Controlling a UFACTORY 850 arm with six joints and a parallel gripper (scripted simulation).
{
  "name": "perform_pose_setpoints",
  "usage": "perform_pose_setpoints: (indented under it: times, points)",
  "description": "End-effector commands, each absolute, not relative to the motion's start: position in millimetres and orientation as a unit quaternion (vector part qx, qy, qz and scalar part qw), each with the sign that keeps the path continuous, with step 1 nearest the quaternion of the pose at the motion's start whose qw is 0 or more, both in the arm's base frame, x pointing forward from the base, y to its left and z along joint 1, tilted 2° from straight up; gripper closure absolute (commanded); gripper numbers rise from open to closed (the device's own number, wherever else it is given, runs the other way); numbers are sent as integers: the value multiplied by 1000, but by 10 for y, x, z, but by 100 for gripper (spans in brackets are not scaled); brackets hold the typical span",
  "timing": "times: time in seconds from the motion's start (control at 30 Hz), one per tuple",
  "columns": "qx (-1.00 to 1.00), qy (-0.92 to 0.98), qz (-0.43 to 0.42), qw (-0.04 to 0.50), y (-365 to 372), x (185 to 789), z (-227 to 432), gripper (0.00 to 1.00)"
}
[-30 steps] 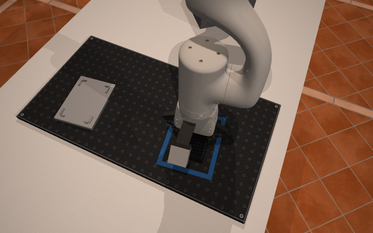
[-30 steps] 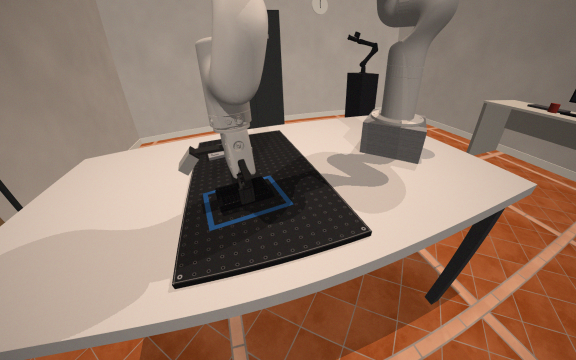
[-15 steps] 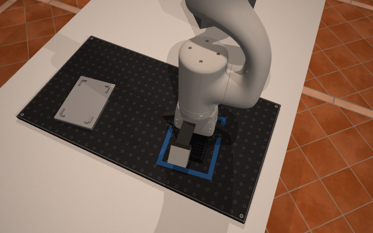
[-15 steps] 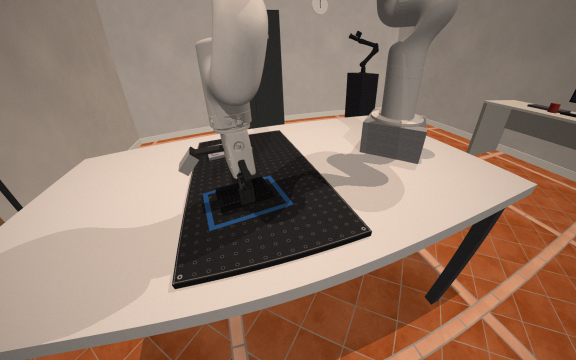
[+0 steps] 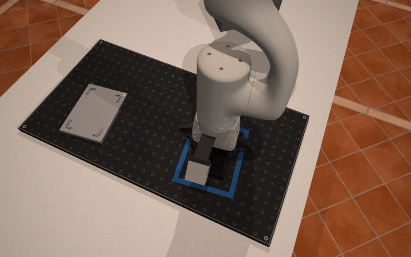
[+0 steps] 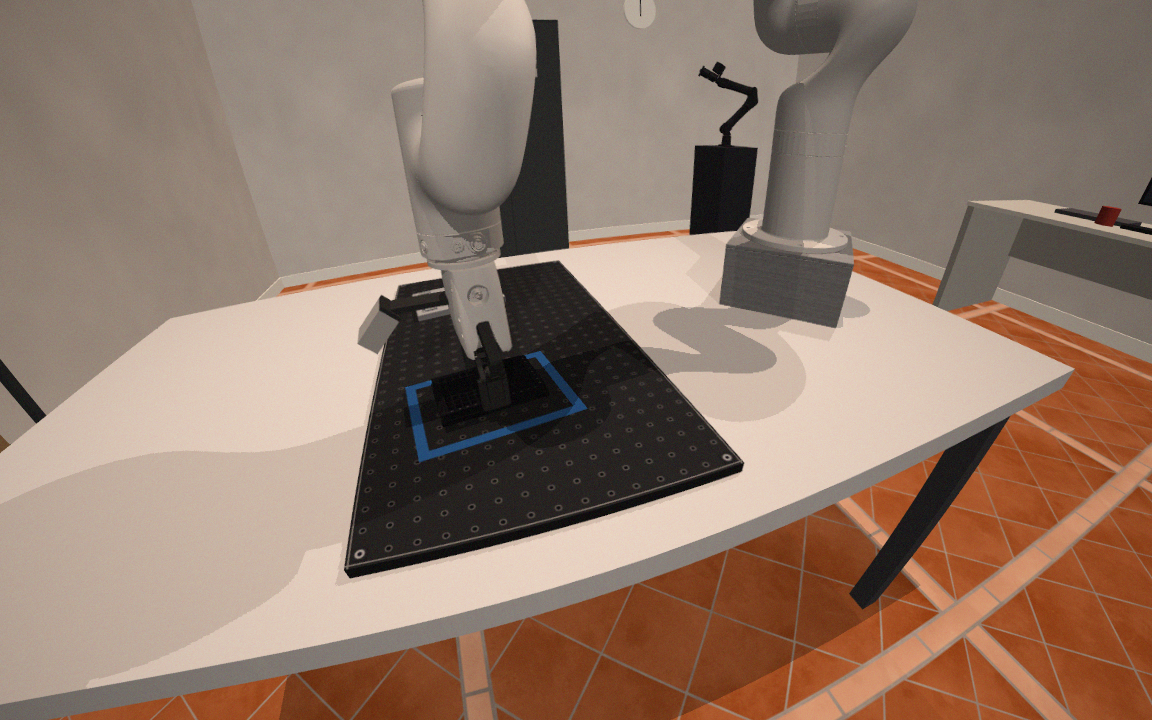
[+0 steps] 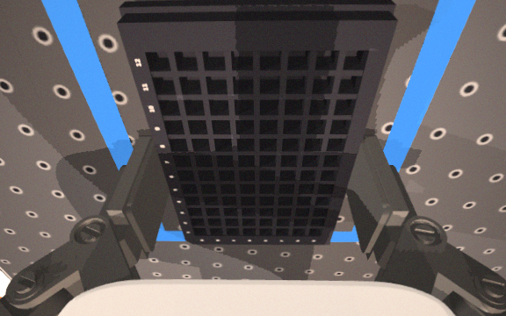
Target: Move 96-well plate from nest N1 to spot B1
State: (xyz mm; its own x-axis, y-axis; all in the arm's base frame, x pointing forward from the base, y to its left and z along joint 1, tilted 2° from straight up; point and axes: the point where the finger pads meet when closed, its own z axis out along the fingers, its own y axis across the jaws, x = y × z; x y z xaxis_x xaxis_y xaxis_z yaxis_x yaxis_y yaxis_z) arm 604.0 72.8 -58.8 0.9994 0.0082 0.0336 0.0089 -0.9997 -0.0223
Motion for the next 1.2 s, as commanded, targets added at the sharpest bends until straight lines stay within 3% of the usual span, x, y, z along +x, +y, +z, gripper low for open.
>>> perform_pose_setpoints:
  times: [0.0,1.17]
  points:
    - [-1000,-4,-18,11,729,6050,-583,100]
    - [-1000,-4,-18,11,730,6052,-633,100]
